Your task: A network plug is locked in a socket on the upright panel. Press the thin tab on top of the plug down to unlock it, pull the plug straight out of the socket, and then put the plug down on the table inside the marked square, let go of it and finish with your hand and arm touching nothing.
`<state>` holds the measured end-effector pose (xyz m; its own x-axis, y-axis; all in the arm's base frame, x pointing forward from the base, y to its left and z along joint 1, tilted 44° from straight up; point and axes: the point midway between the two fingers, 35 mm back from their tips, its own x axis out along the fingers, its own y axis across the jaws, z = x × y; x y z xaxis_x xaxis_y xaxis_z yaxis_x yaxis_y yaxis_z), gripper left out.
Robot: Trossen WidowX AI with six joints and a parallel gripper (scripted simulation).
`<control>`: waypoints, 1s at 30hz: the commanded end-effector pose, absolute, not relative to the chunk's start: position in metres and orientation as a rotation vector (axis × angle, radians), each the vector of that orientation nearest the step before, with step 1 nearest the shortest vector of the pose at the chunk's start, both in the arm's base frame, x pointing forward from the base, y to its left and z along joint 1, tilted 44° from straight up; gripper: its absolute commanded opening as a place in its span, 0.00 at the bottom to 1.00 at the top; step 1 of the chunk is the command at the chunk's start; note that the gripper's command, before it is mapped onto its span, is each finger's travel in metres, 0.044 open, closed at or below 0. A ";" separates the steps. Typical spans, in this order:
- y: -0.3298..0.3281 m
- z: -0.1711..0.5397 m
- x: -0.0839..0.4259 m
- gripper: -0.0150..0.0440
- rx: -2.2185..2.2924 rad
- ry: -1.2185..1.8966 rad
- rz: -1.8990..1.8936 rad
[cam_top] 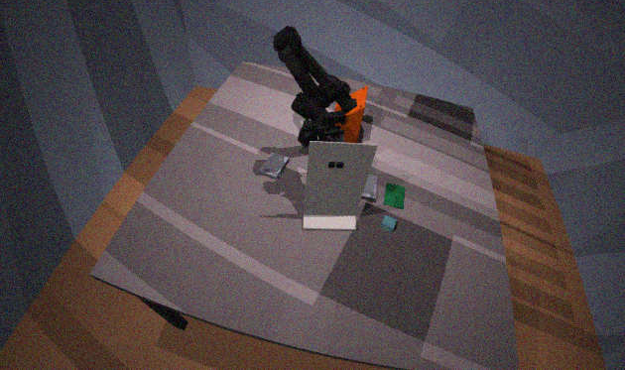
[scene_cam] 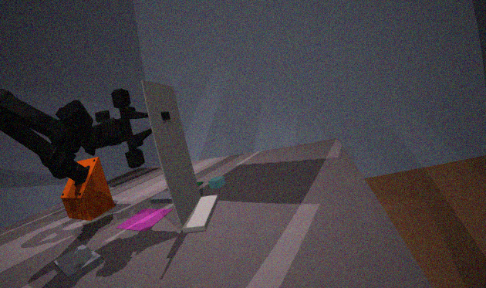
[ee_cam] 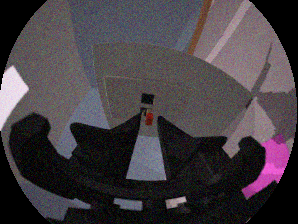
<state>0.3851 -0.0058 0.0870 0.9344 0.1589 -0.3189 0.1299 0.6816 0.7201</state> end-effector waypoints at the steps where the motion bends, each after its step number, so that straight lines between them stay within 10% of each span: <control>1: -0.006 0.089 0.387 0.42 0.827 0.366 0.016; 30: -0.005 0.090 0.381 0.25 0.827 0.366 0.016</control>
